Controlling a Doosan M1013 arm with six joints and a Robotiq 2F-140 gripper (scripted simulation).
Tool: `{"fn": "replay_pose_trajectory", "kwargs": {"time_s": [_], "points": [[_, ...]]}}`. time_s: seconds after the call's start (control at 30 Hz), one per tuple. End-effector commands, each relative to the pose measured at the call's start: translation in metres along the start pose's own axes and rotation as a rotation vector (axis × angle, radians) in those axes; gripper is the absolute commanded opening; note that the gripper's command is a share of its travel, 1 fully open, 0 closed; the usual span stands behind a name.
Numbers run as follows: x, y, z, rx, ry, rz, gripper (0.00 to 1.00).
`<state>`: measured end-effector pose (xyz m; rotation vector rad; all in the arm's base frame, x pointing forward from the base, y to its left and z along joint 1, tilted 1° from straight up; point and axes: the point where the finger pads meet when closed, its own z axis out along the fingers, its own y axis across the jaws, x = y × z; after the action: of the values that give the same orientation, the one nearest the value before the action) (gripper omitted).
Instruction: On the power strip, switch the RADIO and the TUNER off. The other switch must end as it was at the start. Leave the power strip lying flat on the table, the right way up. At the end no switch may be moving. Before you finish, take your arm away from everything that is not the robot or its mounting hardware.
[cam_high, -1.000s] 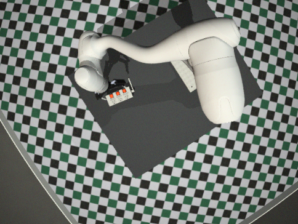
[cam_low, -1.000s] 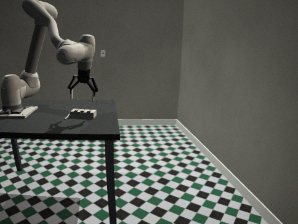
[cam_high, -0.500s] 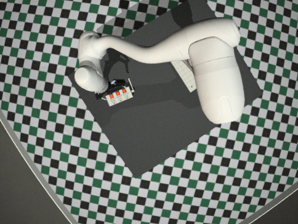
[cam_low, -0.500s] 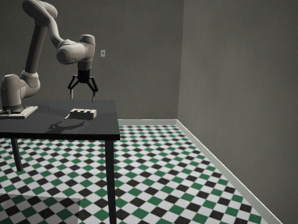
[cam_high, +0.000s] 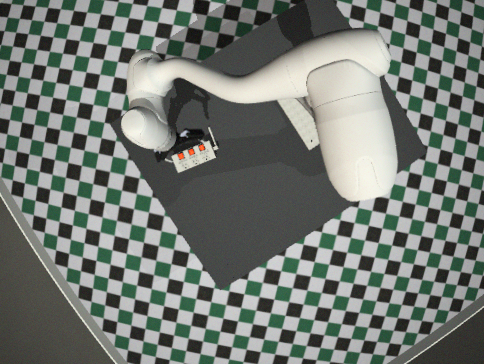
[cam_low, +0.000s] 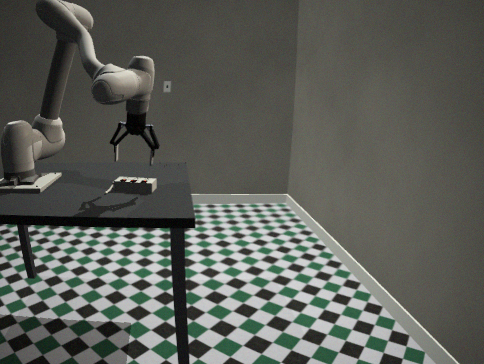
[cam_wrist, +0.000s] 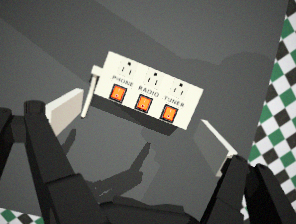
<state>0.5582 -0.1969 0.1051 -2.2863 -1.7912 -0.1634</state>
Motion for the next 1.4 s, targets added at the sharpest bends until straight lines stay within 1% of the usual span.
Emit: {"fn": "replay_pose_trajectory", "kwargs": {"time_s": [0.0,0.07,0.13,0.2,0.23,0.87,0.97,1.07,1.2,1.27,1.3,1.37], "points": [[0.003,-0.005,-0.009,-0.015,-0.047,-0.016,1.0],[0.008,-0.013,-0.027,-0.05,-0.134,-0.048,1.0],[0.008,-0.013,-0.027,-0.05,-0.134,-0.048,1.0],[0.013,-0.019,-0.043,-0.084,-0.202,-0.075,1.0],[0.014,-0.02,-0.047,-0.091,-0.216,-0.08,1.0],[0.014,-0.02,-0.047,-0.09,-0.219,-0.101,1.0],[0.013,-0.018,-0.043,-0.078,-0.224,-0.209,1.0],[0.011,-0.016,-0.035,-0.054,-0.232,-0.424,1.0],[0.008,-0.011,-0.022,-0.028,-0.245,-0.623,1.0],[0.008,-0.011,-0.022,-0.028,-0.245,-0.623,1.0],[0.007,-0.01,-0.018,-0.009,-0.25,-0.772,1.0],[0.005,-0.008,-0.011,0.004,-0.257,-0.854,1.0]]}}
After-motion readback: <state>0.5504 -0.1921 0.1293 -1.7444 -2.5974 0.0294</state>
